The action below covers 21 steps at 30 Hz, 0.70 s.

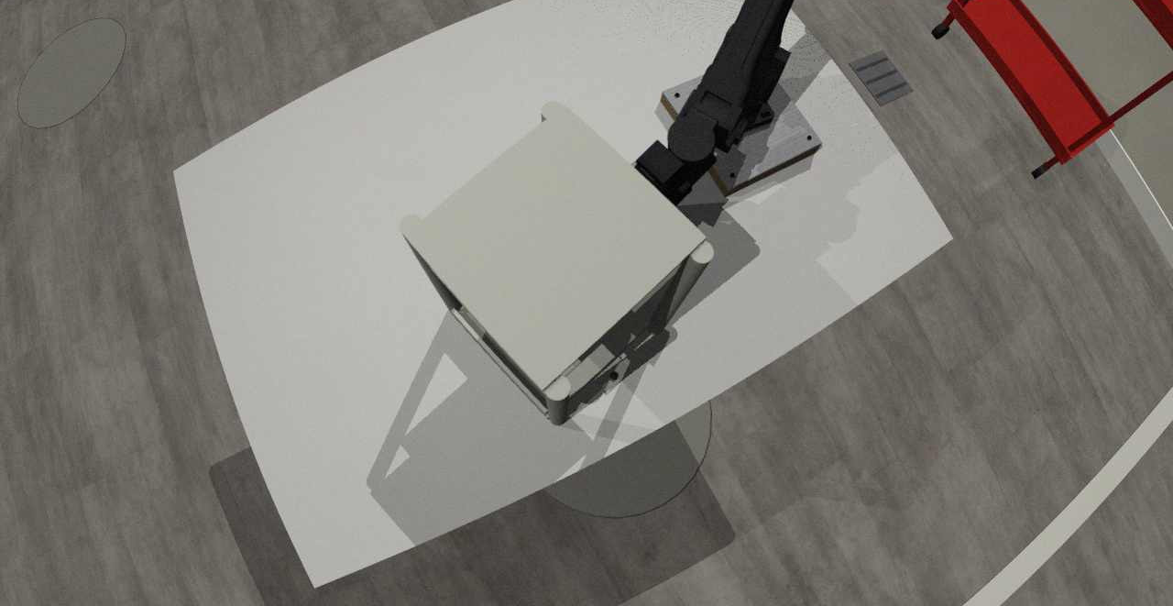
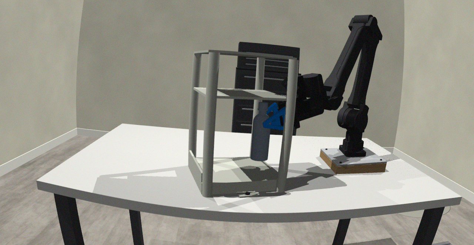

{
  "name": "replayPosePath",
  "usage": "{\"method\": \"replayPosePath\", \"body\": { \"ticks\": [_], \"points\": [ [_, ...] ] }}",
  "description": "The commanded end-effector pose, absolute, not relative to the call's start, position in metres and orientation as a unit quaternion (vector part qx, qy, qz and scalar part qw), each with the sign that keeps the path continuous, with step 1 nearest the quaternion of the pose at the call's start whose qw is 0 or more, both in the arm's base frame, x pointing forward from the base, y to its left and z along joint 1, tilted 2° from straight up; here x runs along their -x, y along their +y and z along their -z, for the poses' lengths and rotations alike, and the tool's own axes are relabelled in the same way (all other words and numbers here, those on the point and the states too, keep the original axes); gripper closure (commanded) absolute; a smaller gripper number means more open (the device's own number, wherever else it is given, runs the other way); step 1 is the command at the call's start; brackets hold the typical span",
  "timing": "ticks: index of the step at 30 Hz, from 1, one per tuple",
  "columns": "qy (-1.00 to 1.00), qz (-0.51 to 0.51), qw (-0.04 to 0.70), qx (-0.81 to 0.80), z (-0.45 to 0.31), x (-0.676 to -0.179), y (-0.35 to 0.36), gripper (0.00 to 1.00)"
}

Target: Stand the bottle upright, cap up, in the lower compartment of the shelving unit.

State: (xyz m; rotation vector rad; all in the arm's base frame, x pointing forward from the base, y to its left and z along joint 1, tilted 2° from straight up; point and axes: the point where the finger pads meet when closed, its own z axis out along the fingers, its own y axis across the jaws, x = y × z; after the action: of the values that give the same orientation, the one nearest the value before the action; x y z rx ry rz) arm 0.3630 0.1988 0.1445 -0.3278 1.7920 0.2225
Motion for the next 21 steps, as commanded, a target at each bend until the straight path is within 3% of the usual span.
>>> {"method": "replayPosePath", "body": {
  "ticks": [1, 21],
  "points": [
    [0.754, -0.106, 0.635, 0.134, -0.173, -0.382, 0.211, 0.63],
    [0.755, -0.105, 0.633, 0.135, -0.163, -0.381, 0.21, 0.63]
  ]
}}
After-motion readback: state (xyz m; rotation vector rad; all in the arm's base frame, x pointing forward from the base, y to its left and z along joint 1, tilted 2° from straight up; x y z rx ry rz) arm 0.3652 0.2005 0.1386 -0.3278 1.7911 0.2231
